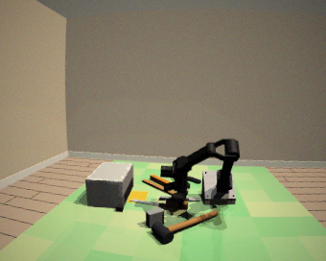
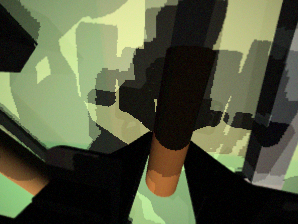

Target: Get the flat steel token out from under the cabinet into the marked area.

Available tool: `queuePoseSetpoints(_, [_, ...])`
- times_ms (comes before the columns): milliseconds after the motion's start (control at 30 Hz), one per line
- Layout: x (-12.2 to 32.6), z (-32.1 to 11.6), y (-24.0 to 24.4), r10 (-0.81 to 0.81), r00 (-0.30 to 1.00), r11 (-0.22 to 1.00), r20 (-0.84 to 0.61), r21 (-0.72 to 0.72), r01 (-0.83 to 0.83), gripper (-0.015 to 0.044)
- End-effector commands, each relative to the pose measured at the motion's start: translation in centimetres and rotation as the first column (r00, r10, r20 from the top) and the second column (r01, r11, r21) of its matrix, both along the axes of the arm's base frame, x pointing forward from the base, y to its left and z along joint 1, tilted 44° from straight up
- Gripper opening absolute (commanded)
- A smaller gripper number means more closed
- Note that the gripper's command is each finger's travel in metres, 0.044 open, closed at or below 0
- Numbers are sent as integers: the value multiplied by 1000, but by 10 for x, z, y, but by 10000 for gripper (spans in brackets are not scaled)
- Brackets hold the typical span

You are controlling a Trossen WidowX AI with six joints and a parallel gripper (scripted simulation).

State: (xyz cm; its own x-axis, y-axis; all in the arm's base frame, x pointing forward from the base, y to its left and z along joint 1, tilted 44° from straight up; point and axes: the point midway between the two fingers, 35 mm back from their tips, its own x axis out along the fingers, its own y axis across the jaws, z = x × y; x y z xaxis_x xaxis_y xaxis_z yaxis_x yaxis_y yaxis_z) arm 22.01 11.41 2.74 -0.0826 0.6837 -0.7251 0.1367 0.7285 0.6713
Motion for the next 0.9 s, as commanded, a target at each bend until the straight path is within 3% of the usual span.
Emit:
queuePoseSetpoints(0, [-1,4,1,-9,1000,1000,-5,2,9,0])
queuePoseSetpoints(33, [-1,3,1,-8,1000,1000,-5,3,8,0])
queuePoseSetpoints(267, [-1,2,1,-1,1000,1000,-3,-1,1,184])
queuePoseSetpoints(400, [-1,2,1,-1,1000,1000,-2,0,1,200])
queuePoseSetpoints(500, [-1,2,1,-4,1000,1000,-1,4,4,270])
queuePoseSetpoints(867, [-1,1,1,-5,1000,1000,-2,4,5,270])
